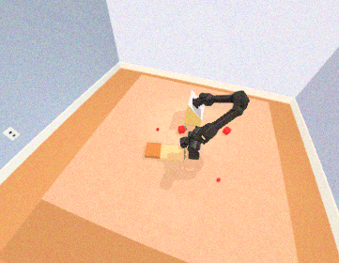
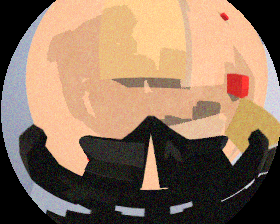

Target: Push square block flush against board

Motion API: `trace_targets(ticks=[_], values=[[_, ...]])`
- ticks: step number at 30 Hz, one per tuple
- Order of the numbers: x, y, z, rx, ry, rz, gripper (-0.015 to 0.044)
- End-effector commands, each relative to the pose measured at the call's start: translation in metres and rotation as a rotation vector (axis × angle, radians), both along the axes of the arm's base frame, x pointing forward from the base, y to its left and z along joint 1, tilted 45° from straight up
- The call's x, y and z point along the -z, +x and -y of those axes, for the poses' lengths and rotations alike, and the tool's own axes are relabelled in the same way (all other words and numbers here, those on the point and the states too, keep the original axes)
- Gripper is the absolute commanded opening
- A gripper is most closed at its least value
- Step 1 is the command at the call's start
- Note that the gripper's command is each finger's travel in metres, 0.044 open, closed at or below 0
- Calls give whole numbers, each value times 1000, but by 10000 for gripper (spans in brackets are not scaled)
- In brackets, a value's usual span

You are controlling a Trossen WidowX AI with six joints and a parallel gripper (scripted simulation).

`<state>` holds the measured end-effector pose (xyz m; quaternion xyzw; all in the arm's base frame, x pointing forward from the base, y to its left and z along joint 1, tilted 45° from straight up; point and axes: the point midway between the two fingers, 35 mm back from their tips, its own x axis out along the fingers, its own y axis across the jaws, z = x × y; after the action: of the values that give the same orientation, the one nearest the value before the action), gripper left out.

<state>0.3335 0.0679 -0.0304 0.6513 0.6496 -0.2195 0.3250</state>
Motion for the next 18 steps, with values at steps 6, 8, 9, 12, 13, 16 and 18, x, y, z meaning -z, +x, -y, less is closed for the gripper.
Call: trace_targets(ticks=[6, 8, 9, 12, 13, 16, 18], values=[[-15, 7, 18, 3, -4, 45, 0], [-14, 12, 21, -42, -10, 89, 0], [-13, 15, 23, -66, -13, 113, 0], [-10, 22, 27, -140, -22, 186, 0], [-9, 25, 29, -165, -25, 210, 0], [-6, 32, 34, -239, -33, 282, 0], [-4, 36, 37, -288, -39, 330, 0]])
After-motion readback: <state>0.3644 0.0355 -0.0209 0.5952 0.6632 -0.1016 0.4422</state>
